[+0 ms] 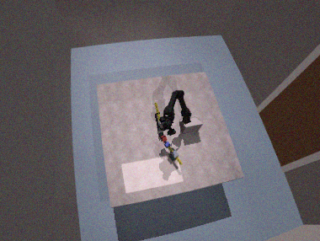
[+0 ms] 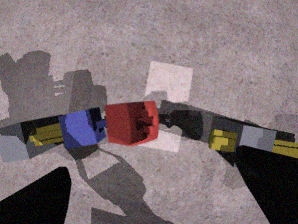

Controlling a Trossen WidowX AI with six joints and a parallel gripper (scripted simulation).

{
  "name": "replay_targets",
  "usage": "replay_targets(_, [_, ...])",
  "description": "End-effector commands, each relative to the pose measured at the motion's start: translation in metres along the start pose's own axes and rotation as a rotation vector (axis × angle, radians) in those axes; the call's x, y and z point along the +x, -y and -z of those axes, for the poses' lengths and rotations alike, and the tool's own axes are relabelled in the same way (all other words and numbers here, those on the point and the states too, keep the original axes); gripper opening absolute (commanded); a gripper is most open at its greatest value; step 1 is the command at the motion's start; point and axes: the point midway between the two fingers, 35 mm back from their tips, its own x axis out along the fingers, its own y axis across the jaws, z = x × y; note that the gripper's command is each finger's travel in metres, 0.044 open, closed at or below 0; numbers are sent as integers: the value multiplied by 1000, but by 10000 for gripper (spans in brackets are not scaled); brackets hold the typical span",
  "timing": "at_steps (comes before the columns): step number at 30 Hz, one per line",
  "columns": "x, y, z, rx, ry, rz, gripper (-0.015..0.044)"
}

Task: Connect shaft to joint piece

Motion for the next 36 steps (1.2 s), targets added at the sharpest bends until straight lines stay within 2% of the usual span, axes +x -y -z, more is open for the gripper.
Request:
replay_targets(1, [6, 22, -6, 124, -61, 67, 440])
replay_targets(8, [14, 52, -12, 277, -137, 161, 440])
replay_targets(15, [14, 53, -12, 276, -140, 163, 440])
replay_targets(36, [27, 53, -10, -360, -209, 171, 440])
